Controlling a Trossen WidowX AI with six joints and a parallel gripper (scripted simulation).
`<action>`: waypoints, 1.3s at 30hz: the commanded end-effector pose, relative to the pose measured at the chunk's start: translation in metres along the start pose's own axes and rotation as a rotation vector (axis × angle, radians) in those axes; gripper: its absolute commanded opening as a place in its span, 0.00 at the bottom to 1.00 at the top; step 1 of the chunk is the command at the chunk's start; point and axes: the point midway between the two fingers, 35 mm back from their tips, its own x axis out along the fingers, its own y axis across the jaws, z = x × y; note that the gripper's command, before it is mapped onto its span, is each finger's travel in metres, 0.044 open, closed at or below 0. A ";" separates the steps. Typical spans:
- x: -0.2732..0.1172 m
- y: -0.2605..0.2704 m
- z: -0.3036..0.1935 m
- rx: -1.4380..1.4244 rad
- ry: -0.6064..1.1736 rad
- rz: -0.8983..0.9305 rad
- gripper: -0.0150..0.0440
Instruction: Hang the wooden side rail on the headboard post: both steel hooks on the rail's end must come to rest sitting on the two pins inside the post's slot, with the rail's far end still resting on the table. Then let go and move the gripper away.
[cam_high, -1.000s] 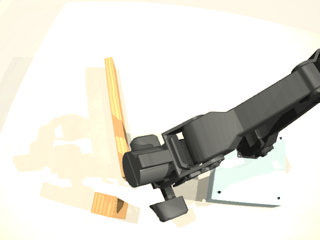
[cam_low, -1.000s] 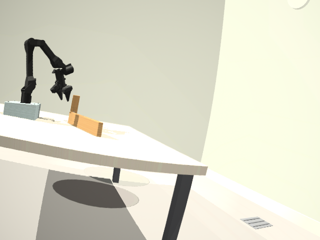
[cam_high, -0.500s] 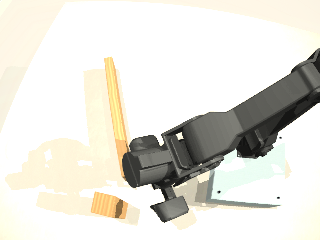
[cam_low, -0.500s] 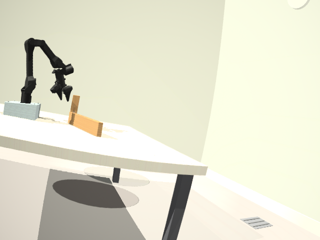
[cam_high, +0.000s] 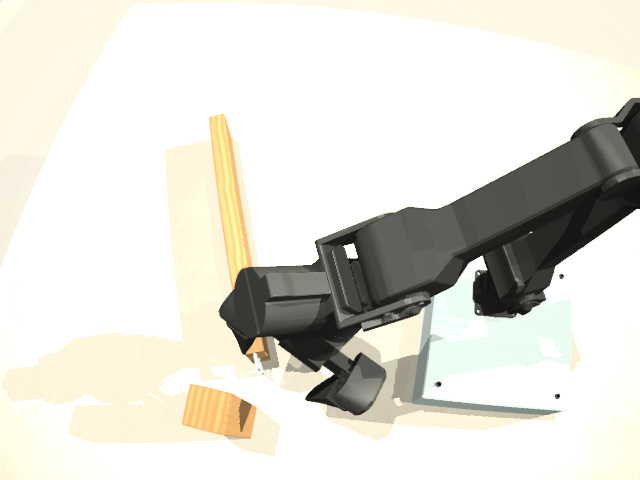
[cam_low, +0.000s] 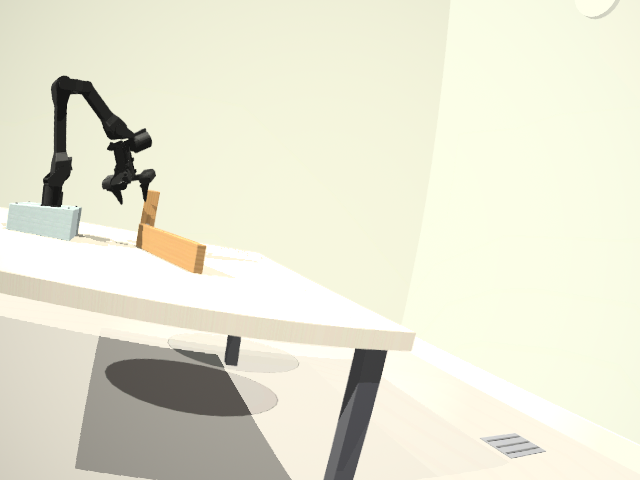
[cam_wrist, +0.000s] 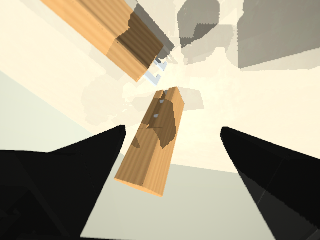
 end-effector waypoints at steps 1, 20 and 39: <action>0.004 0.017 0.008 -0.741 0.136 0.030 1.00; 0.000 0.038 0.015 -1.531 0.243 0.227 1.00; -0.004 0.044 0.022 -2.338 0.225 0.538 1.00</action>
